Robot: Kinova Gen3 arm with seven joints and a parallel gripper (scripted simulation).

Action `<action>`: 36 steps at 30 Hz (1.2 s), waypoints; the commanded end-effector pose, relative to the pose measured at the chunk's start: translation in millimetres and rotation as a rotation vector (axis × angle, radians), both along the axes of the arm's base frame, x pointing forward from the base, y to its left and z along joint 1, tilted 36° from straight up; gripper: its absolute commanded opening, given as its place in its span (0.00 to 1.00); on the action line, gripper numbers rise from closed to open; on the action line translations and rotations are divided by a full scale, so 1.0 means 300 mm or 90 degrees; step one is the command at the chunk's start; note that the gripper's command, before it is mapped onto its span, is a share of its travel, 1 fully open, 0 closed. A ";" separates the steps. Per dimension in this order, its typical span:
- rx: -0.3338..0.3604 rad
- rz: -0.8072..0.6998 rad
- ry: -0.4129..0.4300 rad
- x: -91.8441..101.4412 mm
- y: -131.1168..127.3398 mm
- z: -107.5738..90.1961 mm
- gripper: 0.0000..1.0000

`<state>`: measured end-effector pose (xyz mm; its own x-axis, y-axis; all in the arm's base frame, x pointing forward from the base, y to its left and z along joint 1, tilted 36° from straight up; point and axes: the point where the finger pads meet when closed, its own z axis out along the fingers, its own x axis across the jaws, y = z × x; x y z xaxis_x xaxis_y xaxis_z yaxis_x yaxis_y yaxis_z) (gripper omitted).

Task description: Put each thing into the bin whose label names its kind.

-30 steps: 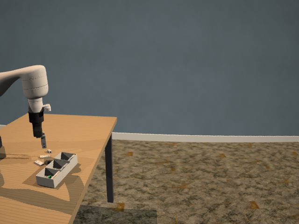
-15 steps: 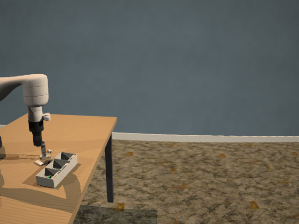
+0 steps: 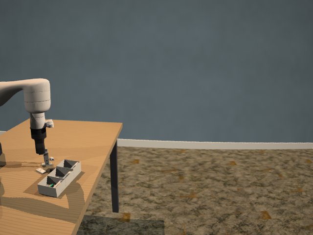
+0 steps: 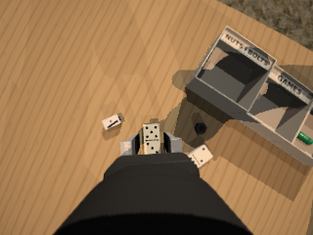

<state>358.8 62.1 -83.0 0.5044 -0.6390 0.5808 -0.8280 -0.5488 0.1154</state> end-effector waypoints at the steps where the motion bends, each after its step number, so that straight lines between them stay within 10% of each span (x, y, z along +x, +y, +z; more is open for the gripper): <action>1: 0.000 -0.001 0.001 0.000 -0.008 -0.010 0.79; 16: 0.000 -0.001 0.001 0.004 -0.015 -0.021 0.79; 17: 0.000 -0.001 0.001 0.004 -0.015 -0.021 0.49; 36: 0.000 -0.001 0.001 0.004 -0.015 -0.021 0.49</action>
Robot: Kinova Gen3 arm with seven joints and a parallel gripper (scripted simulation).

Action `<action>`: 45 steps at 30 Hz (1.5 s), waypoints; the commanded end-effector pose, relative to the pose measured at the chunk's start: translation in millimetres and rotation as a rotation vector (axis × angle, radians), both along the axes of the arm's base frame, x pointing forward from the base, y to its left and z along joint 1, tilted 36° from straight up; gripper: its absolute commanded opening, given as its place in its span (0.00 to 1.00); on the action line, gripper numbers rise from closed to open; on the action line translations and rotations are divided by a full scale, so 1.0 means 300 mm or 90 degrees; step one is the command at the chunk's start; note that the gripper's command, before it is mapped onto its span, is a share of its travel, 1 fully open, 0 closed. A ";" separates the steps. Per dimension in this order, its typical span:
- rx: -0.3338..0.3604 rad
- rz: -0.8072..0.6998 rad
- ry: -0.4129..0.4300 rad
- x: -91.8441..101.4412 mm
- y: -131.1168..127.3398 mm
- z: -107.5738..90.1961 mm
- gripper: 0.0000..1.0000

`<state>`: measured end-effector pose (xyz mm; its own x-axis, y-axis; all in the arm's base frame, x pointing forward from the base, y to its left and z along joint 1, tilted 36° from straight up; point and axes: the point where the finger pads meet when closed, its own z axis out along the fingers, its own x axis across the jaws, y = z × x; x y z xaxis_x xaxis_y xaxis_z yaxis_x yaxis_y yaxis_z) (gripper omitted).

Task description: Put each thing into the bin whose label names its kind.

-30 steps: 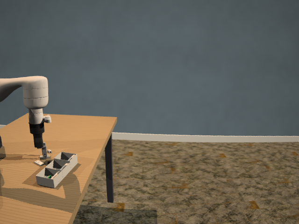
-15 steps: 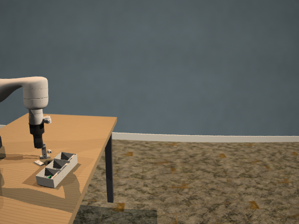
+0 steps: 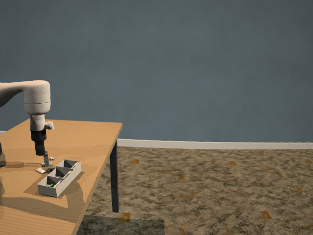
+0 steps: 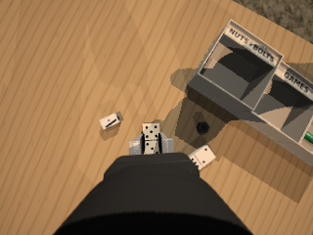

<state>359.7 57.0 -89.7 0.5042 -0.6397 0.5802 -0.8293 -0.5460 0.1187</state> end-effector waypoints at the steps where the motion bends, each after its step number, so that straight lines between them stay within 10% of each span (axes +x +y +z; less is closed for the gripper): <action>1: 0.001 0.001 -0.001 0.001 0.002 0.001 0.49; 45: 0.001 0.000 -0.001 -0.047 0.110 0.162 0.49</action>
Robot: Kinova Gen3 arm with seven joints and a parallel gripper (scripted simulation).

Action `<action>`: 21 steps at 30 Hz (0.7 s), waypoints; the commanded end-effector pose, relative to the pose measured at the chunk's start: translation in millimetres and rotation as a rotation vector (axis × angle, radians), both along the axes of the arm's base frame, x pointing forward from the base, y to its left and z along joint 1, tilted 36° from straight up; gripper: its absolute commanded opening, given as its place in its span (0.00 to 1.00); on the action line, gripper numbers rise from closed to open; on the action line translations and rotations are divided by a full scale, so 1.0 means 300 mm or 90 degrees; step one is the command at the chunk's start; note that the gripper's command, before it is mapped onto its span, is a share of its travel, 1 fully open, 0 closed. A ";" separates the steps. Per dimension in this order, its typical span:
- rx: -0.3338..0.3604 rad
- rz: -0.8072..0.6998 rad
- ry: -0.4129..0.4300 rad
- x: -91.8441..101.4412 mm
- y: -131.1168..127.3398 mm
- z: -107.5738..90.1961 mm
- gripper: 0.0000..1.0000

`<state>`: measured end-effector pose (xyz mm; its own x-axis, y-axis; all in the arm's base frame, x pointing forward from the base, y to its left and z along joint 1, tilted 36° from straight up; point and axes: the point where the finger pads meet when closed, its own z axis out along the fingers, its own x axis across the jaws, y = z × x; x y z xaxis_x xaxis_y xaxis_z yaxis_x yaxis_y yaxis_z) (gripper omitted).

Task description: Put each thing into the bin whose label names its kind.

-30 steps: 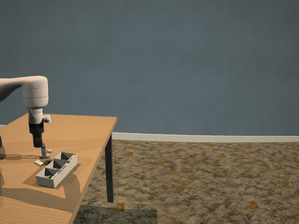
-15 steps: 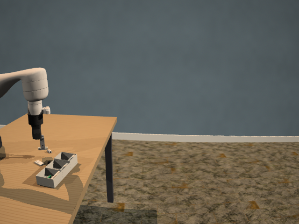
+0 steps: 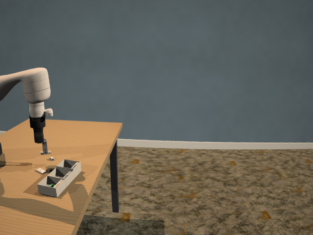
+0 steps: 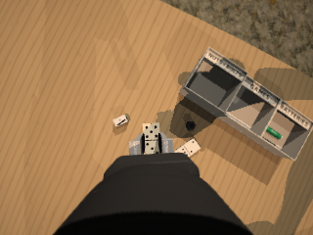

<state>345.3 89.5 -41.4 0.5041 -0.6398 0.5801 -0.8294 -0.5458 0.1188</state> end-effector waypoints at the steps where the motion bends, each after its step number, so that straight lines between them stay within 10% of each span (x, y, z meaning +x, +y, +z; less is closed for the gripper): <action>1: 0.001 0.001 -0.001 0.001 0.002 0.001 0.49; 21: 0.000 0.001 -0.001 0.183 -0.129 0.171 0.49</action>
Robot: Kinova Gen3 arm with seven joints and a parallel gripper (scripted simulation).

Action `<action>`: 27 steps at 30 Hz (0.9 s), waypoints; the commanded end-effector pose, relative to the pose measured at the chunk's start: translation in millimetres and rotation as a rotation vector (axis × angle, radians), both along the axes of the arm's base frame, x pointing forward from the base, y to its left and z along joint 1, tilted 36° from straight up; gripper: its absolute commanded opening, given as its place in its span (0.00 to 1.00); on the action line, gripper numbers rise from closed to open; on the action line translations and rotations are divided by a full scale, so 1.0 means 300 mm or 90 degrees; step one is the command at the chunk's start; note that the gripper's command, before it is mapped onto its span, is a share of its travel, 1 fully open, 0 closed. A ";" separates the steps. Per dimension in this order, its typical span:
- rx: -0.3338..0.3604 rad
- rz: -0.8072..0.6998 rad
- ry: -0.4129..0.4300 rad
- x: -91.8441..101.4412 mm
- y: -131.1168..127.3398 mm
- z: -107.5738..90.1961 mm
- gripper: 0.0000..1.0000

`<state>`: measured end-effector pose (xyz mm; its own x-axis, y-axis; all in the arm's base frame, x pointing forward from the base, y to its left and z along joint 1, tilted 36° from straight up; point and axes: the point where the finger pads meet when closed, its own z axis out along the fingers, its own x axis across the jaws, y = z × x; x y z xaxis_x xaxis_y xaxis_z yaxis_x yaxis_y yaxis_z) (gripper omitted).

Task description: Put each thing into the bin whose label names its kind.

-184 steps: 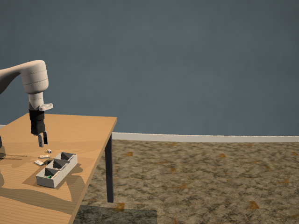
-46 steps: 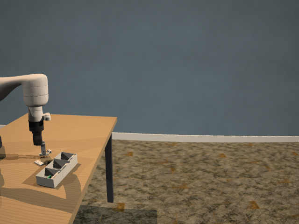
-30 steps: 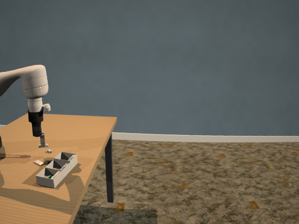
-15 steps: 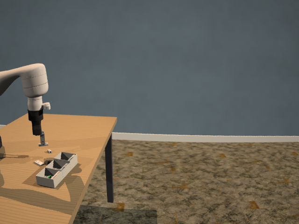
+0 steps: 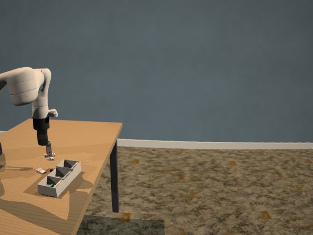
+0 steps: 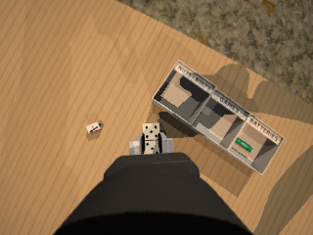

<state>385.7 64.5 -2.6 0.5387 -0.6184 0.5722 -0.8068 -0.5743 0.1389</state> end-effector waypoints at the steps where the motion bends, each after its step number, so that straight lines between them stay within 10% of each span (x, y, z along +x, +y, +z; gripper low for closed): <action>1: 0.004 -0.022 -0.014 0.061 -0.055 0.052 0.49; 7: 0.004 -0.022 -0.014 0.096 -0.082 0.080 0.49; 27: 0.143 -0.484 -0.323 0.275 -0.217 0.225 0.49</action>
